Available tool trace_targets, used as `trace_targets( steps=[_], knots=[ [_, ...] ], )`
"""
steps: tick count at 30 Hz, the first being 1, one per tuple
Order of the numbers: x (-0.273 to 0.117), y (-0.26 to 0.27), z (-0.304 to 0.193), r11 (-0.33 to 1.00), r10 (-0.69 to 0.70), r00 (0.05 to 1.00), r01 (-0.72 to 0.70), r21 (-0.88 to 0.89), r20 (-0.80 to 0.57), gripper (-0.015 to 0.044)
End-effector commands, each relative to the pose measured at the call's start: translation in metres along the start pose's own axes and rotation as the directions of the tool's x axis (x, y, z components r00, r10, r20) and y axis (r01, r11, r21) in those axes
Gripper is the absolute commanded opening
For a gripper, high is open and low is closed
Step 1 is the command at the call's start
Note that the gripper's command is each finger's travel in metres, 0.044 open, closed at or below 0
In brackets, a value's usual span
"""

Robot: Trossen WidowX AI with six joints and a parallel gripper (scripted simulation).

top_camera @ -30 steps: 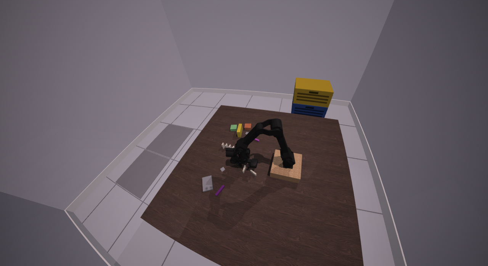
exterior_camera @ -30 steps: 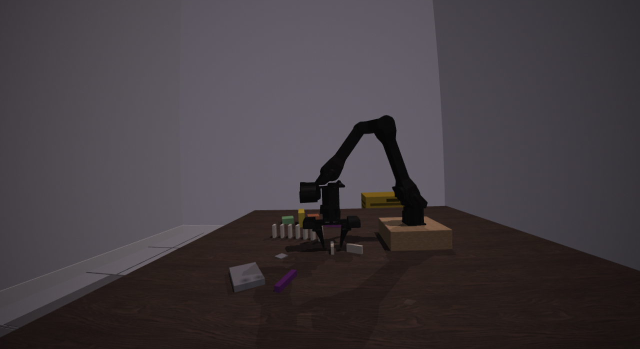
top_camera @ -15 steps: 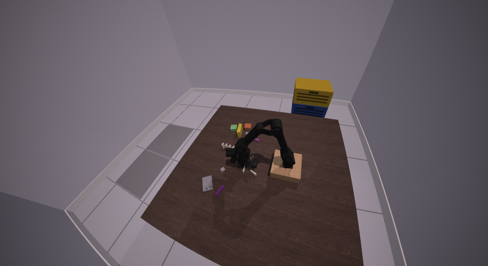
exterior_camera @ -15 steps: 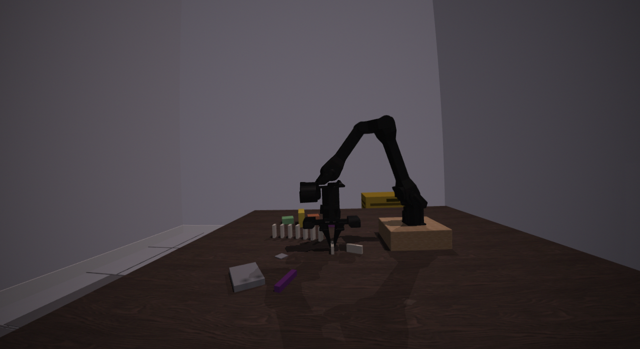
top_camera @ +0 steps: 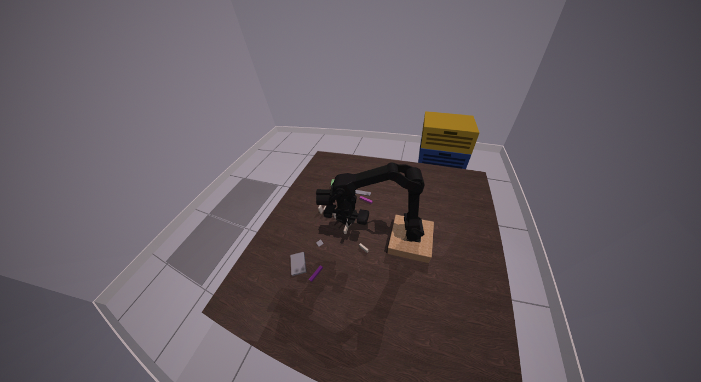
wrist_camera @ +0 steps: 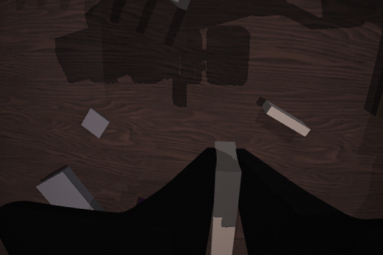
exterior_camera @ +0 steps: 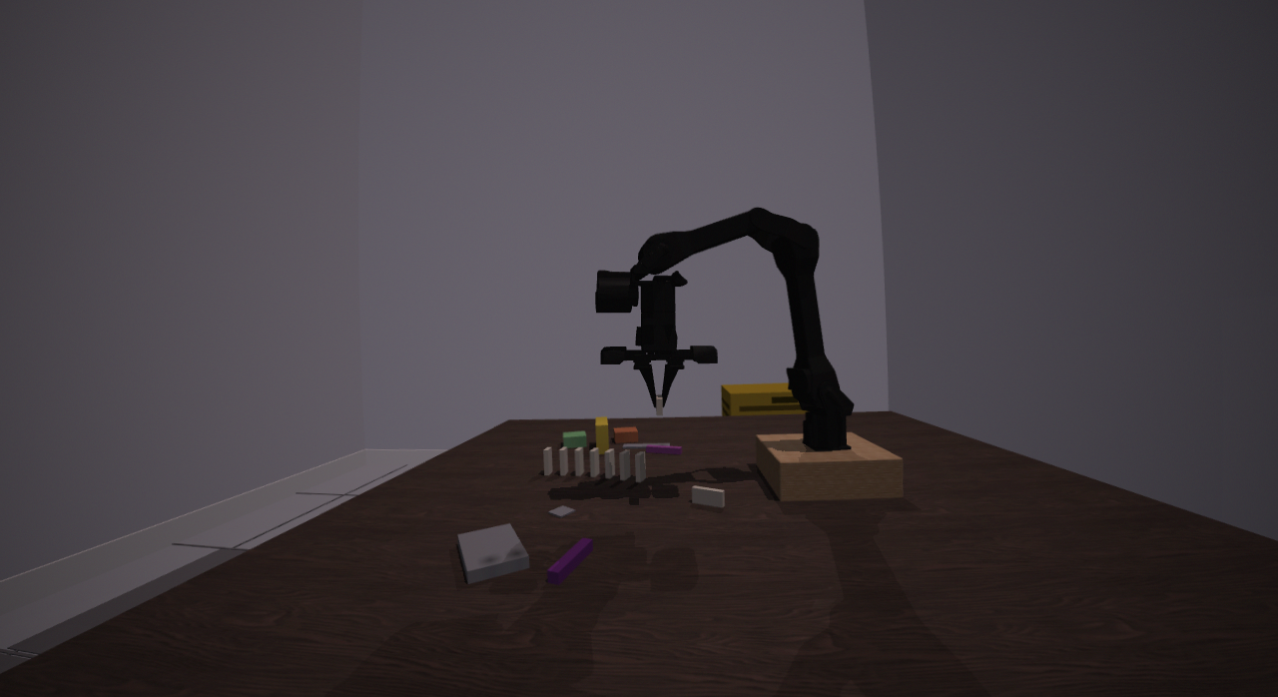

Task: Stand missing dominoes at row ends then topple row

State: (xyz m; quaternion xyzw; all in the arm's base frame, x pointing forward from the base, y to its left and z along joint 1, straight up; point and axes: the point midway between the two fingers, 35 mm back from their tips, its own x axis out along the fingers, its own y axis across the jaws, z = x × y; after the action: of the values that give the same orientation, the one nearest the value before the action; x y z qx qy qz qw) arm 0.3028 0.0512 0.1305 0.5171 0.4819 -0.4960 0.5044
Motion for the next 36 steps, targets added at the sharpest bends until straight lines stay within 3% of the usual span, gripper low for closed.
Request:
trace_targets(
  steps=[1,3,6,12,14,20,36],
  knots=[
    [-0.007,-0.003,0.0,1.0,-0.019,1.0,0.019,0.004,-0.001,0.0028],
    [-0.008,0.001,-0.011,0.997,-0.018,1.0,0.018,-0.074,-0.002,0.0028],
    [-0.011,0.012,-0.059,0.919,-0.018,1.0,0.014,-0.395,-0.006,0.0028],
    [-0.011,0.007,-0.168,0.462,-0.018,1.0,-0.005,-0.887,-0.015,0.0028],
    [-0.01,0.004,-0.18,0.392,-0.019,1.0,-0.007,-0.92,-0.016,0.0028],
    [-0.008,0.005,-0.18,0.391,-0.005,1.0,0.0,-0.92,-0.002,0.0028],
    [0.035,0.018,-0.182,0.397,0.346,0.896,0.129,-0.909,0.278,0.0028]
  ],
)
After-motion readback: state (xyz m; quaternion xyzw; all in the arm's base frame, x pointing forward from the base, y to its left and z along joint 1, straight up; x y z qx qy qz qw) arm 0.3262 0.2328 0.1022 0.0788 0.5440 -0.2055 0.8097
